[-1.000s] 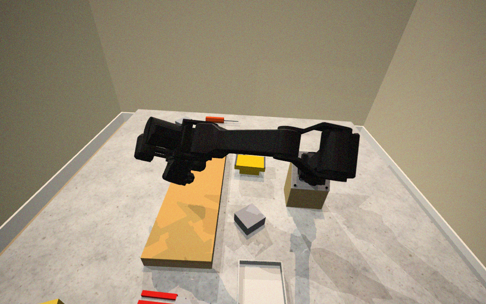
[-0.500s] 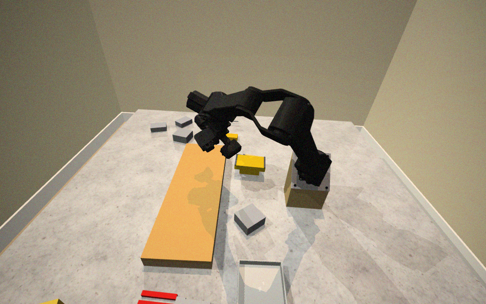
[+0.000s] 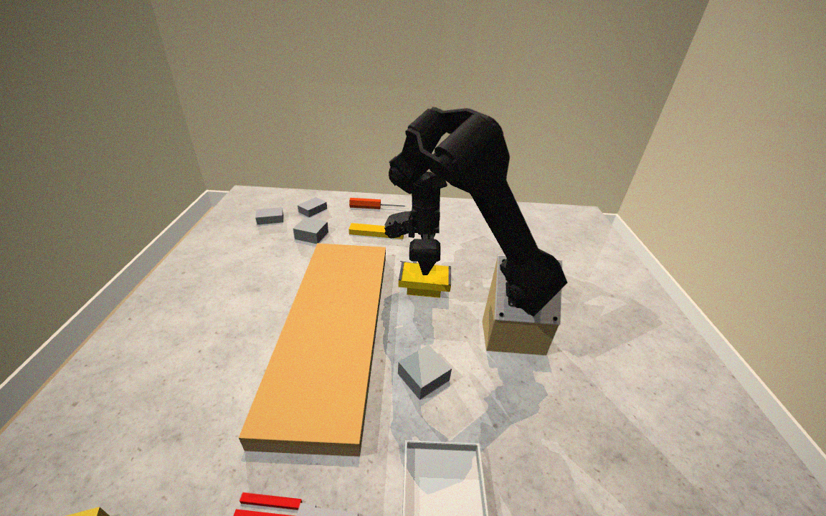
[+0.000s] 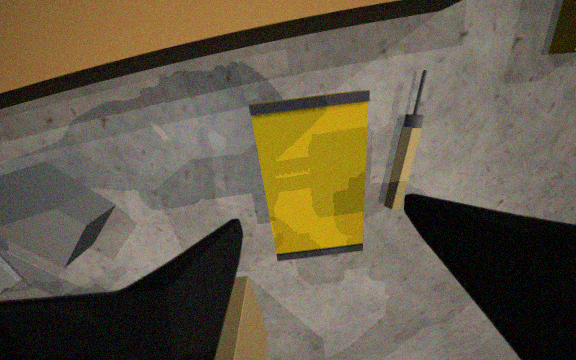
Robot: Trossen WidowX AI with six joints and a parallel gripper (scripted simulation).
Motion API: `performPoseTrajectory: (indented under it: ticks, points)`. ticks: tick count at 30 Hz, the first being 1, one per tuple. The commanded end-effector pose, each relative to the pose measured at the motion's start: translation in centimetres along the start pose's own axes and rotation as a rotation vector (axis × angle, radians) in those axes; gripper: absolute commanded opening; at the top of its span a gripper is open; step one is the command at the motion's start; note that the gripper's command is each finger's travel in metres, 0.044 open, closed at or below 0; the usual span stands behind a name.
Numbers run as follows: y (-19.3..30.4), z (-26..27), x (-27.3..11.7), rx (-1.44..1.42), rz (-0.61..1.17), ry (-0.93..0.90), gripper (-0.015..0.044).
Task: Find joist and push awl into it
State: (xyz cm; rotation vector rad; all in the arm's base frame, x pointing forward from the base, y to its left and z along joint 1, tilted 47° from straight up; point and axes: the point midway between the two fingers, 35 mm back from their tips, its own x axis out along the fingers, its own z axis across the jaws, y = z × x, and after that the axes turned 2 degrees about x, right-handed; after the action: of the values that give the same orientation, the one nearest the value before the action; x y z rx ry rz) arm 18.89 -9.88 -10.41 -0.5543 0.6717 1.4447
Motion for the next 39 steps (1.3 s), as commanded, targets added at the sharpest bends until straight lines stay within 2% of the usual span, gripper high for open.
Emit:
performPoseTrajectory:
  ticks: [1, 12, 39]
  points:
    - [0.3, 0.0, 0.2, 0.030, 0.001, -0.020, 0.0440]
    - [0.5, -0.3, 0.3, 0.030, 0.001, -0.020, 0.0440]
    - [0.2, -0.1, 4.7, 0.029, 0.000, -0.022, 0.0440]
